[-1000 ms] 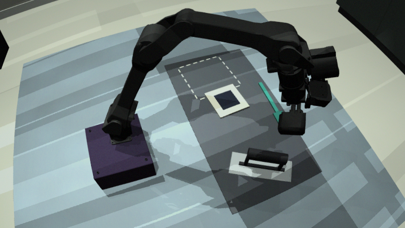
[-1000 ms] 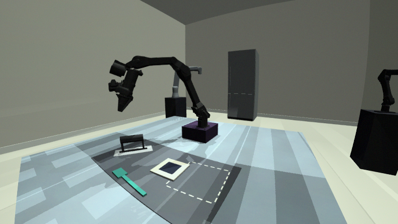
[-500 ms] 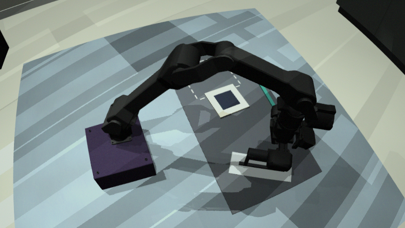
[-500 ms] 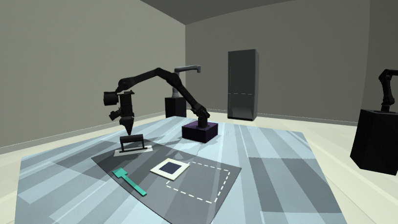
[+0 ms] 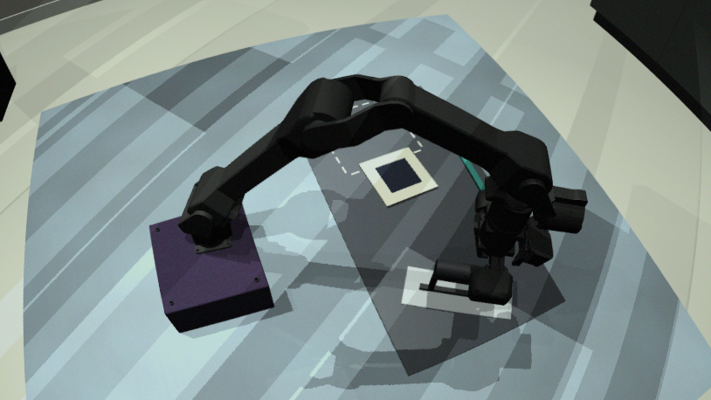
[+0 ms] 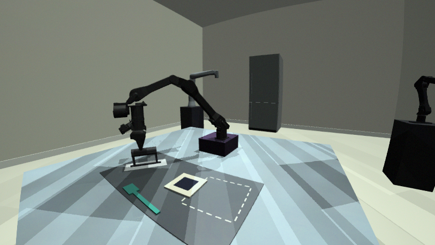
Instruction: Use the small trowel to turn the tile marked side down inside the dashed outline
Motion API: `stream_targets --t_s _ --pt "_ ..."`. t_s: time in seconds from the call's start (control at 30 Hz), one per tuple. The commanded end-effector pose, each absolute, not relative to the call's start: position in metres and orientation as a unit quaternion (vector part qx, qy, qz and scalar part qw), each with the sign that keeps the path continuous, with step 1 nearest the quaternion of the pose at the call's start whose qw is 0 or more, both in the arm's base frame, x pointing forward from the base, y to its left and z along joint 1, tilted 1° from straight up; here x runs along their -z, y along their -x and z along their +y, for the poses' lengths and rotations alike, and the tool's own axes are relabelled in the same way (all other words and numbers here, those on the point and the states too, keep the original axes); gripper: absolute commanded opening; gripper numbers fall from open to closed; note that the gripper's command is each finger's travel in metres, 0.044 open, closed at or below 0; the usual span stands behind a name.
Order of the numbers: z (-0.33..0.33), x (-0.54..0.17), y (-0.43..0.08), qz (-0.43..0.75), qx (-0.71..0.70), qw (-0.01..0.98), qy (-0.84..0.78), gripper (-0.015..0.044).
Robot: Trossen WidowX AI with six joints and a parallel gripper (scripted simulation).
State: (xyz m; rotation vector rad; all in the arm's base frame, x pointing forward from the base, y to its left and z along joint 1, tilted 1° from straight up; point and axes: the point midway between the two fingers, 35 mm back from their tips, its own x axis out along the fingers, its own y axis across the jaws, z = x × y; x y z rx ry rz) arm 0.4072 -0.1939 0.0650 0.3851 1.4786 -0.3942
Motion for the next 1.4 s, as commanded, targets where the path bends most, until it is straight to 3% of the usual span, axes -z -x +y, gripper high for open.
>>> stream_targets --t_s 0.0,0.43,0.57,0.73,1.37 --pt "-0.195 -0.058 -0.407 0.666 0.178 0.704 -0.170 0.0270" --pt "-0.195 -0.040 -0.407 0.666 0.178 0.704 -0.170 0.0270" --pt "-0.195 -0.040 -0.407 0.666 0.178 0.704 -0.170 0.0165" --pt "-0.195 -0.040 -0.407 0.666 0.178 0.704 -0.170 0.0132" --pt "-0.195 -0.040 -0.407 0.666 0.177 0.705 -0.168 0.0130"
